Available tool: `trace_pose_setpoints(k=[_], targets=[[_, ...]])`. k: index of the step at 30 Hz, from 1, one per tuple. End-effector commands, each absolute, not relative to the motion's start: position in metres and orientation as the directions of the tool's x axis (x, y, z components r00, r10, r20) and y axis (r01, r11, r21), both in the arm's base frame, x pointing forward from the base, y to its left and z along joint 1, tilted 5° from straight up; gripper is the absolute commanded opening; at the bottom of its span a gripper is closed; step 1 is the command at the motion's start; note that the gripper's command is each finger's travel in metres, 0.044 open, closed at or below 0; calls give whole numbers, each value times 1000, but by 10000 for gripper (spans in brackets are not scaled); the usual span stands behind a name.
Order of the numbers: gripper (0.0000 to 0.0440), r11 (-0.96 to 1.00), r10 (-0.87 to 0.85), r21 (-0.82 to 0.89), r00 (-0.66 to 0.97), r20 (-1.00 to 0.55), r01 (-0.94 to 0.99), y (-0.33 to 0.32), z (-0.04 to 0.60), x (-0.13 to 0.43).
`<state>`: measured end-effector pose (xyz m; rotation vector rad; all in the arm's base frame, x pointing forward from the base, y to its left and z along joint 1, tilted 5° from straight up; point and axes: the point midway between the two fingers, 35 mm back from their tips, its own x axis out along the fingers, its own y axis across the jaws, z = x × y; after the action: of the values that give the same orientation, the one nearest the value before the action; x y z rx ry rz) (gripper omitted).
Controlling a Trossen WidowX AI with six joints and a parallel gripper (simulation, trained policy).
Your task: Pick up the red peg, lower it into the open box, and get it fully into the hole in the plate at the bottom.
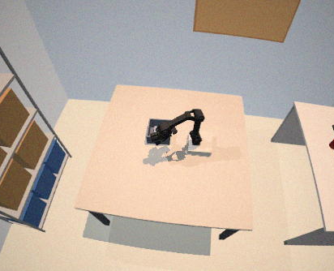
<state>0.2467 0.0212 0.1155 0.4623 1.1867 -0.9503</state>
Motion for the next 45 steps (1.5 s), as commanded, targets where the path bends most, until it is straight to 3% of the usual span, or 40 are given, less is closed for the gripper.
trace_pose_setpoints(k=[1,16,33,35,40,45], targets=[[0,528,-385,-149,80,-920,836,9,119,256],[0,484,-377,-116,87,-922,867,-51,110,291],[3,588,-288,-103,89,-953,802,-87,71,313],[30,605,-274,-105,83,-958,789,-88,65,313],[147,625,-244,-102,69,-967,774,-93,53,316],[151,663,-236,-106,72,-969,741,-98,57,320]])
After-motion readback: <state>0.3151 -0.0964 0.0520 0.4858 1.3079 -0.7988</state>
